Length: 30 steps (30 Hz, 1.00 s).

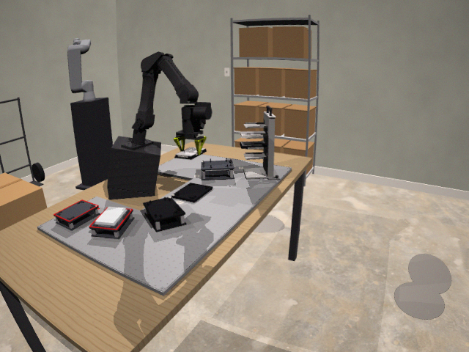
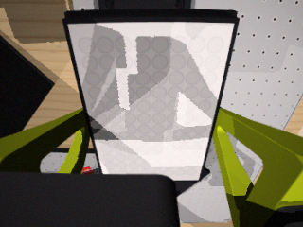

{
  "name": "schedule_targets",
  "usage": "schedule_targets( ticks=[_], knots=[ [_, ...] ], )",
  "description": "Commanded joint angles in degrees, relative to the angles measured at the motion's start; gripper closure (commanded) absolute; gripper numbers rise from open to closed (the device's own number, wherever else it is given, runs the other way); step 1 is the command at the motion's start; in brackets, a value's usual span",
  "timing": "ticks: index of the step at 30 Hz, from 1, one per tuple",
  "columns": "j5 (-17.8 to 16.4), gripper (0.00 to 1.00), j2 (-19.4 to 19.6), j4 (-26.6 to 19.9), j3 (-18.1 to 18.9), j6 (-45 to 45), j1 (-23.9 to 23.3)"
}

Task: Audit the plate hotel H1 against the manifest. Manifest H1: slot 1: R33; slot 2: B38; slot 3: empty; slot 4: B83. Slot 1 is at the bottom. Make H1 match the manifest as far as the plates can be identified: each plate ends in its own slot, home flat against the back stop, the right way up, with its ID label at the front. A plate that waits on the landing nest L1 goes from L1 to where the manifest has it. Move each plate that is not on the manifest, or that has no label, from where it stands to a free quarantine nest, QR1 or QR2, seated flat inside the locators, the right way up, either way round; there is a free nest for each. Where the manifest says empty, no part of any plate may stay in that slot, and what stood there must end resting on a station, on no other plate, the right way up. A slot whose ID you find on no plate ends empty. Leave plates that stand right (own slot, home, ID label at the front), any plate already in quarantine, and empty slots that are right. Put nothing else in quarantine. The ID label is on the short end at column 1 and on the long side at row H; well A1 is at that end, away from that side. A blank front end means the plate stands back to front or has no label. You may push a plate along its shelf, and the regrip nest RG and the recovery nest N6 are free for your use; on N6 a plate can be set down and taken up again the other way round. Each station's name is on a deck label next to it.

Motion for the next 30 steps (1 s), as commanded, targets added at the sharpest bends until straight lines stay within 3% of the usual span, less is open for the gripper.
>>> schedule_targets(
  ticks=[1, 19, 23, 25, 30],
  knots=[
    [-0.8, 0.14, -2.4, -4.1, 2.6, -0.6, -1.0],
    [-1.1, 0.14, -6.6, -14.7, 8.8, -2.2, -2.6],
    [-1.1, 0.14, -6.0, -14.8, 8.7, -2.1, -2.5],
    [-0.8, 0.14, -4.3, -14.8, 9.4, 1.9, 0.1],
    [0.1, 0.14, -4.8, -14.9, 10.2, 7.0, 2.3]
  ],
)
